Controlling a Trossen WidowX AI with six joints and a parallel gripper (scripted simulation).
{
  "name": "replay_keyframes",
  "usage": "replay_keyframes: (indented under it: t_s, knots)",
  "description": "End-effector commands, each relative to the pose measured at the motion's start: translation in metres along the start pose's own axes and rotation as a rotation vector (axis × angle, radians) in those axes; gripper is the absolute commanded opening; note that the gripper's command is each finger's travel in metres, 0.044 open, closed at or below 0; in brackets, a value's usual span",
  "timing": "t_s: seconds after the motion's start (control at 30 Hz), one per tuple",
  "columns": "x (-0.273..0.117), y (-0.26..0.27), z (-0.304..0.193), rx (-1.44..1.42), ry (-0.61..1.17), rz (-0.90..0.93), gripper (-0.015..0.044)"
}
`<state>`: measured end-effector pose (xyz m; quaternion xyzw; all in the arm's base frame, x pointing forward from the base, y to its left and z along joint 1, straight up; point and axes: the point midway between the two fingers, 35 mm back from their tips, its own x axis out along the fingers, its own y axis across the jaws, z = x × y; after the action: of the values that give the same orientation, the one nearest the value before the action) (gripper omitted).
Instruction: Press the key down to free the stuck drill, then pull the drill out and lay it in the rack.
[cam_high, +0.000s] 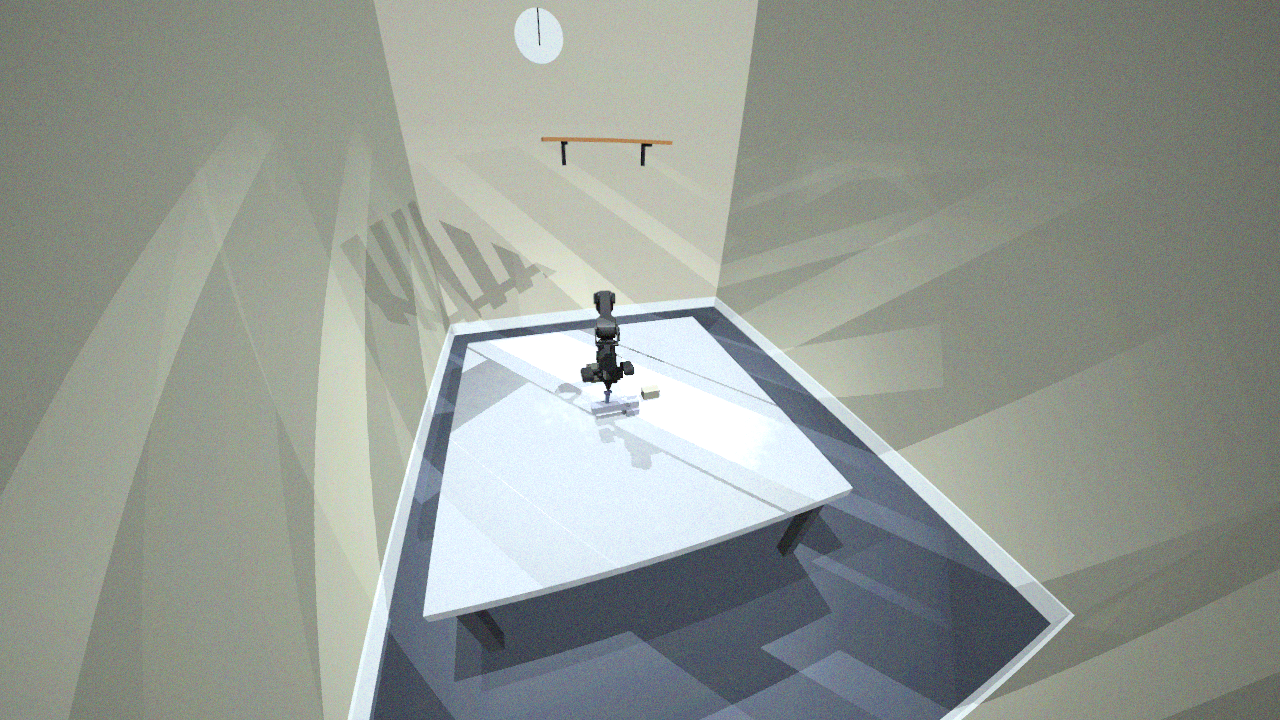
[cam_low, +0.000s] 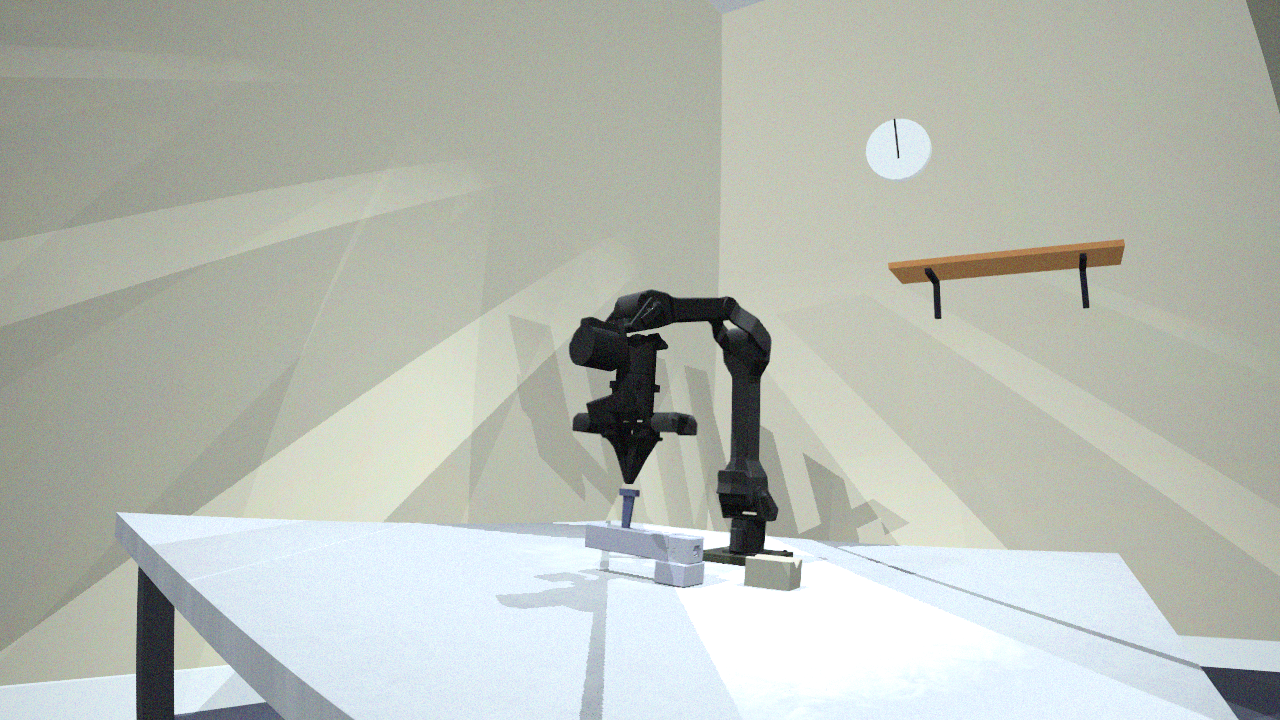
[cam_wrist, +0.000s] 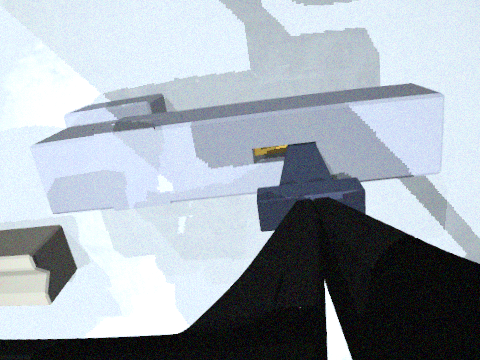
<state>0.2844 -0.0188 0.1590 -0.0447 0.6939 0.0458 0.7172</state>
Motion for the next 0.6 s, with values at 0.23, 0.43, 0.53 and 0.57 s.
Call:
replay_keyframes:
  t_s: [0.23,0.43,0.53,0.57]
  knots:
    - [0.0116,-0.0001,-0.0037,0.009,0.009,-0.005,0.0]
    - [0.0137,0.0002,-0.0018,0.009,0.009,-0.005,0.0]
    - [0.0148,0.0002,-0.0011,0.009,0.009,-0.005,0.0]
    - [0.0151,0.0002,-0.001,0.009,0.009,-0.005,0.0]
